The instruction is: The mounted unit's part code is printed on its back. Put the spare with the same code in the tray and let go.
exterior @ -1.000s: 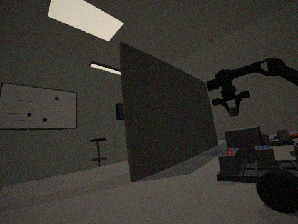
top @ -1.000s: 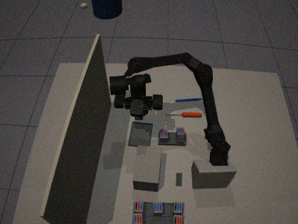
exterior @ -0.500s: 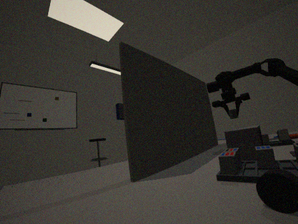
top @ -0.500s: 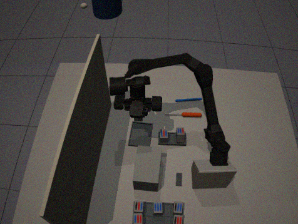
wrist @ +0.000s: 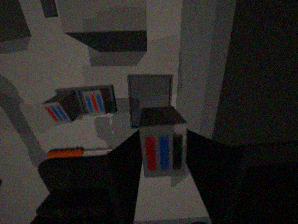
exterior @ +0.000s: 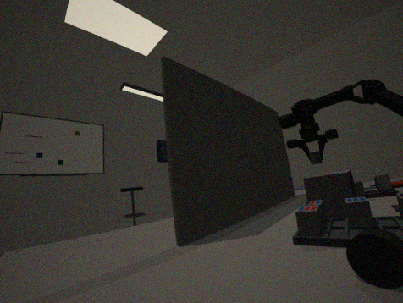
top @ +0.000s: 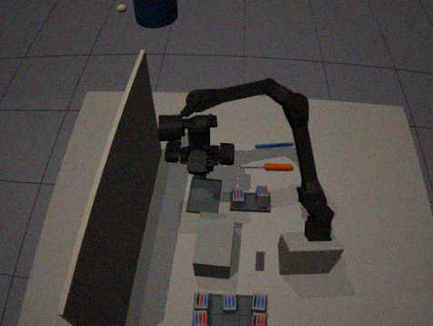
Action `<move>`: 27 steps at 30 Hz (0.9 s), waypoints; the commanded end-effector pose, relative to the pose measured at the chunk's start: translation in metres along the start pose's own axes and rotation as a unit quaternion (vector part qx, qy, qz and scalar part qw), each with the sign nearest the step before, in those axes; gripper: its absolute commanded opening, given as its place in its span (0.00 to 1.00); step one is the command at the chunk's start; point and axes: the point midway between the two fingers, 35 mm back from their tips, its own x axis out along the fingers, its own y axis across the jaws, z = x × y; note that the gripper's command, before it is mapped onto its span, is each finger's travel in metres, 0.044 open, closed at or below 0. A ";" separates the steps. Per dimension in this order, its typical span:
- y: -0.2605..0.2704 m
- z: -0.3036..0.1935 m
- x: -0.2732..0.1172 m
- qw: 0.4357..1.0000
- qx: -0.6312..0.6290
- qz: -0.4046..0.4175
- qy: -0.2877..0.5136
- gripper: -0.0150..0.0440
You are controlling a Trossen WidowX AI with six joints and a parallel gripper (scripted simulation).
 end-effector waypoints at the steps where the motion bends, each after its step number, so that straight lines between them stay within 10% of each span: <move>1: 0.001 0.001 0.006 1.000 -0.005 0.003 0.001 0.25; 27: -0.001 0.002 0.028 1.000 -0.005 0.003 -0.001 0.25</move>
